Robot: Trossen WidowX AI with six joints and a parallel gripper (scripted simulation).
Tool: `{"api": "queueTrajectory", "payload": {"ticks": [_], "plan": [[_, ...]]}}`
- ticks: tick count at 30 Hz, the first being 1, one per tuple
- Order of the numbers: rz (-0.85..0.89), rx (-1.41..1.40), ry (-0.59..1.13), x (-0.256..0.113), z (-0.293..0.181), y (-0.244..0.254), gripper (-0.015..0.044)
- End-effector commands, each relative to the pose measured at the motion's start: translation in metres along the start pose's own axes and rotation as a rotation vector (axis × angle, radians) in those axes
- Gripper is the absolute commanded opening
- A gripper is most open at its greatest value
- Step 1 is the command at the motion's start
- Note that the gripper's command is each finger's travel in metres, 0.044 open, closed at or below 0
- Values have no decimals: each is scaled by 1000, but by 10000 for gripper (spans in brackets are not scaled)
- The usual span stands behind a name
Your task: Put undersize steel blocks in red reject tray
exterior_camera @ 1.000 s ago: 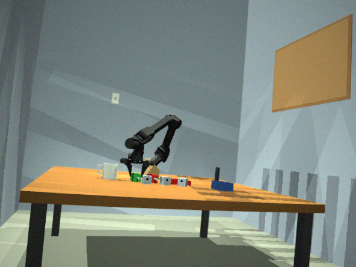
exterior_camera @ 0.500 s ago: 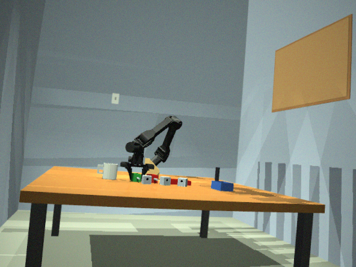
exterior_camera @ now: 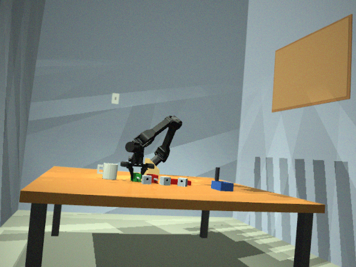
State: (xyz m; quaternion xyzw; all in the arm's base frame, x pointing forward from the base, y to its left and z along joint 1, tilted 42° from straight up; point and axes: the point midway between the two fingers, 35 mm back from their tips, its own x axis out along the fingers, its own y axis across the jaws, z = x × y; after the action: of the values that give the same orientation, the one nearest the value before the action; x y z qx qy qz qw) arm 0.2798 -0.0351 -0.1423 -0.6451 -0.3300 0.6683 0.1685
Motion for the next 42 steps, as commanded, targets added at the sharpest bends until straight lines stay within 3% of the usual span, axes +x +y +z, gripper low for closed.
{"api": "queueTrajectory", "payload": {"ticks": [1, 4, 8, 12, 42], "plan": [[8, -2, 5, -20, -2, 3, 69], [6, 1, 3, -56, 4, 0, 0], [-10, 6, -19, -77, 5, -3, 0], [-4, -43, -5, -73, 0, -2, 0], [14, -2524, -18, -83, -152, -105, 0]]}}
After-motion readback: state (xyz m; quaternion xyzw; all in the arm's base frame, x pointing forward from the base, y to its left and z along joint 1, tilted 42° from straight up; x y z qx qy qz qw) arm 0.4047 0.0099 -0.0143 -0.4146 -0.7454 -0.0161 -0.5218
